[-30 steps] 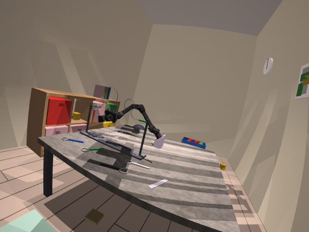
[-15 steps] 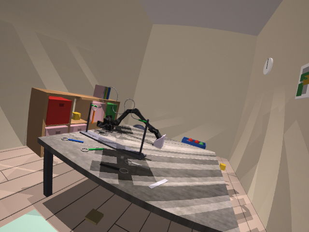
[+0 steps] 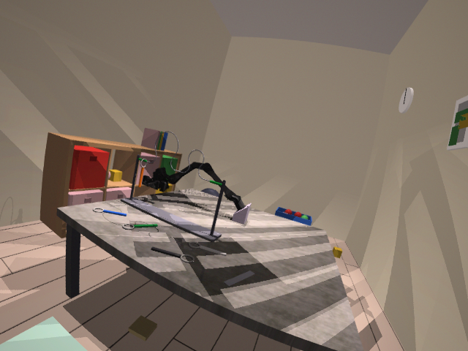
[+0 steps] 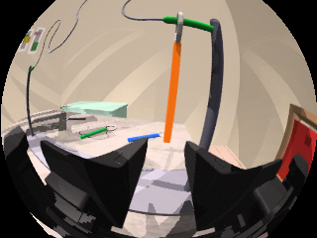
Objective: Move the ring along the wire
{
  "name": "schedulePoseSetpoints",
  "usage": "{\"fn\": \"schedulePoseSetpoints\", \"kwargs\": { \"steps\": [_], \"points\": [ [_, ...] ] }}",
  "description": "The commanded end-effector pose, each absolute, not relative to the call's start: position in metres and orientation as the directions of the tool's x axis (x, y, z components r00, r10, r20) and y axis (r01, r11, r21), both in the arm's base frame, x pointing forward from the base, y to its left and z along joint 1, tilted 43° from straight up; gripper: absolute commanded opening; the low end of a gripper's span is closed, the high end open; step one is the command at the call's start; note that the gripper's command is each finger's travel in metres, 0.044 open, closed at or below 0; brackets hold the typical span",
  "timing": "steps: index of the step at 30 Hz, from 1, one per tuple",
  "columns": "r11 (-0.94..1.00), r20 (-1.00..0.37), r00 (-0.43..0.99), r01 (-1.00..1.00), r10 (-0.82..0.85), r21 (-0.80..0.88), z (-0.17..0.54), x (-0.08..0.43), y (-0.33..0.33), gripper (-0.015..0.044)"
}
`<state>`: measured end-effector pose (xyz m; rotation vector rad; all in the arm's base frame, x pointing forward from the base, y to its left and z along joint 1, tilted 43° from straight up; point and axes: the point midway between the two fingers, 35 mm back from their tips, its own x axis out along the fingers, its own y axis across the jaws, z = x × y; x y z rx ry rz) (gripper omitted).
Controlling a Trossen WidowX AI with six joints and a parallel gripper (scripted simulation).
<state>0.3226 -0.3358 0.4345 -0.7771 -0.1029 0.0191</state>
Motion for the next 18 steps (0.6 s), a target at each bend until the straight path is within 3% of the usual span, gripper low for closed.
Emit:
{"fn": "schedulePoseSetpoints", "kwargs": {
  "steps": [1,18],
  "points": [
    [0.708,0.088,0.995,0.034,0.039,-0.705,0.440,0.323,-0.335,0.0160],
    [0.709,0.091,0.995,0.037,0.039,-0.704,0.444,0.346,-0.336,0.0160]
  ]
}}
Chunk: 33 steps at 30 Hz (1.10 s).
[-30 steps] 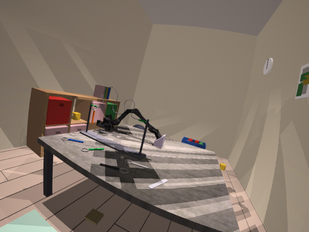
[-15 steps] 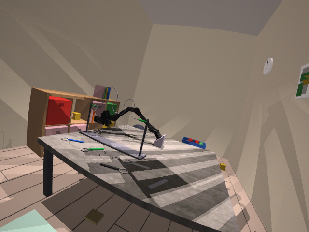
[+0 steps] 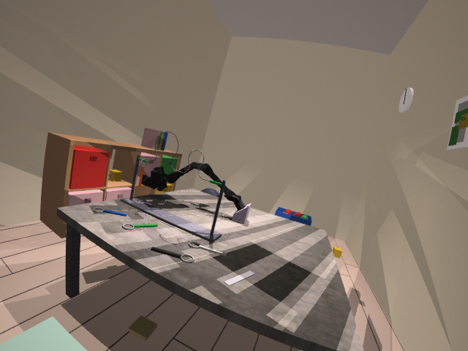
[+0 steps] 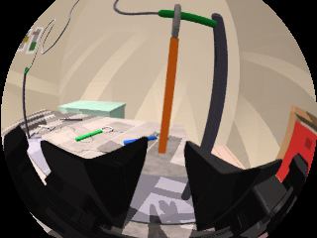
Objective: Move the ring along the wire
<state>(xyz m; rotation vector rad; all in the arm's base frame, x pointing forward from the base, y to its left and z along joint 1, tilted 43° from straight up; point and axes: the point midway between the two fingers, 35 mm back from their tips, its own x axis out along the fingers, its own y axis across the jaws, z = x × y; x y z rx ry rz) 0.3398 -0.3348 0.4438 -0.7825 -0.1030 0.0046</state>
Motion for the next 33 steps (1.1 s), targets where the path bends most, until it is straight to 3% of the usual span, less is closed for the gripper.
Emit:
{"fn": "schedulePoseSetpoints", "kwargs": {
  "steps": [1,33],
  "points": [
    [0.709,0.091,0.995,0.037,0.039,-0.704,0.444,0.348,-0.336,0.0160],
    [0.710,0.094,0.995,0.038,0.039,-0.703,0.448,0.396,-0.332,0.0160]
  ]
}}
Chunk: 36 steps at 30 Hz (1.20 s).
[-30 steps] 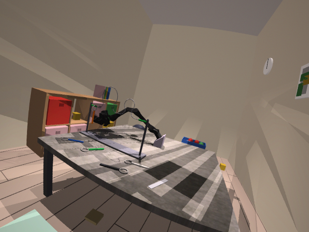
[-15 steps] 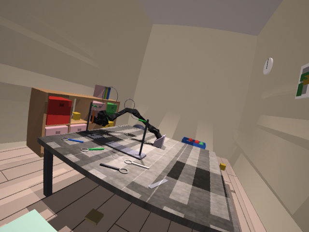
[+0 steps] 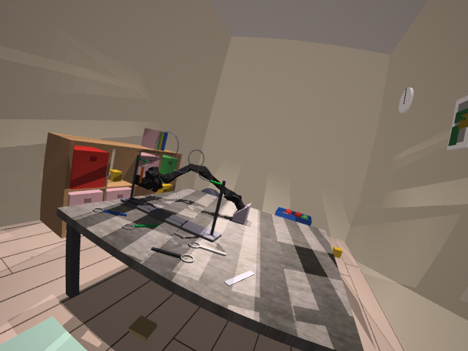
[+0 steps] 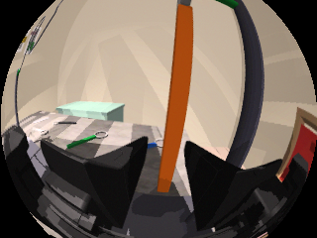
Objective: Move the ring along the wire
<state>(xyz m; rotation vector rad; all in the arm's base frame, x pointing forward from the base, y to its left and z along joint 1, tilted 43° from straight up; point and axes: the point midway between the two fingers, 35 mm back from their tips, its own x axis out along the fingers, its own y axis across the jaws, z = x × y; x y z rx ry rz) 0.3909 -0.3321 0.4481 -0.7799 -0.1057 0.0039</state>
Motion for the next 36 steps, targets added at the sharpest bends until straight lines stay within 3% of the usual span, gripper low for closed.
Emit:
{"fn": "schedulePoseSetpoints", "kwargs": {
  "steps": [1,22,33,36],
  "points": [
    [0.710,0.094,0.995,0.038,0.039,-0.703,0.4479,0.3955,-0.3323,0.0160],
    [0.710,0.094,0.995,0.038,0.039,-0.703,0.4479,0.3955,-0.3323,0.0160],
    [0.711,0.094,0.995,0.034,0.045,-0.702,0.4481,0.3951,-0.3314,-0.0129],
    [0.711,0.094,0.995,0.034,0.045,-0.702,0.4481,0.3951,-0.3314,-0.0150]
  ]
}}
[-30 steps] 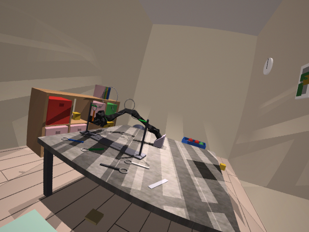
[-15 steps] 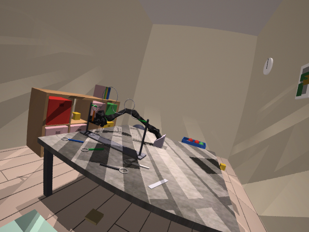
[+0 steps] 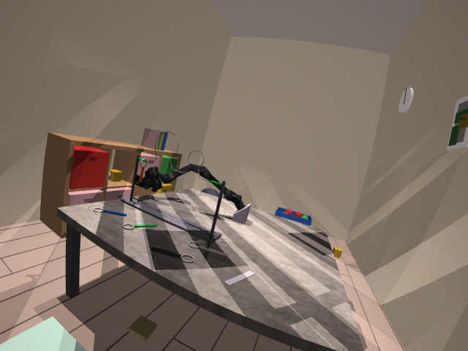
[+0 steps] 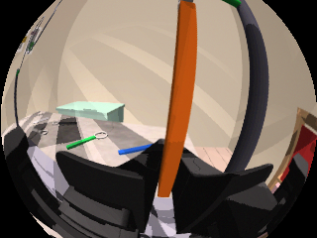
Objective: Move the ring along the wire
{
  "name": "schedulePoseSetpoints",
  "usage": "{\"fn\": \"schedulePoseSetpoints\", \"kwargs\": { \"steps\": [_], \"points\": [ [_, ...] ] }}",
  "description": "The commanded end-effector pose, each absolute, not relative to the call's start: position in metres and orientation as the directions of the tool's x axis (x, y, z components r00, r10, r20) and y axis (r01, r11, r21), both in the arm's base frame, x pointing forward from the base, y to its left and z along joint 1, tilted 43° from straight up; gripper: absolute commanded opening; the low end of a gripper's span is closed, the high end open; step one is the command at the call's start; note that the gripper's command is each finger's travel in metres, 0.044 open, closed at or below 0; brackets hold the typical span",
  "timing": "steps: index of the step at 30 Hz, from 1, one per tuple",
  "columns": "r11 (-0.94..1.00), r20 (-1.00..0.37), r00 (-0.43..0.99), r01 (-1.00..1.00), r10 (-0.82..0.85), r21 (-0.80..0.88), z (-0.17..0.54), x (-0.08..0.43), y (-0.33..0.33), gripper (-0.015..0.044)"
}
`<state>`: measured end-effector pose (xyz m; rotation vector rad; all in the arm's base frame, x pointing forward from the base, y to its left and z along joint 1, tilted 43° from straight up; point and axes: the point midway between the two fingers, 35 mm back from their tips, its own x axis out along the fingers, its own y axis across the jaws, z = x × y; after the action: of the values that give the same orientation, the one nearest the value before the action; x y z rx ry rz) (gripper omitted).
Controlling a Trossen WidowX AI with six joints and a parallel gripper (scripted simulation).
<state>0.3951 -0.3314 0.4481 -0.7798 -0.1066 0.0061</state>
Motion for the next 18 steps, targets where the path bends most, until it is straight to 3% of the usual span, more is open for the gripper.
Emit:
{"fn": "schedulePoseSetpoints", "kwargs": {
  "steps": [1,18],
  "points": [
    [0.711,0.094,0.995,0.034,0.045,-0.702,0.448,0.395,-0.331,-0.0150],
    [0.711,0.101,0.994,0.042,0.041,-0.702,0.458,0.394,-0.320,-0.0150]
  ]
}}
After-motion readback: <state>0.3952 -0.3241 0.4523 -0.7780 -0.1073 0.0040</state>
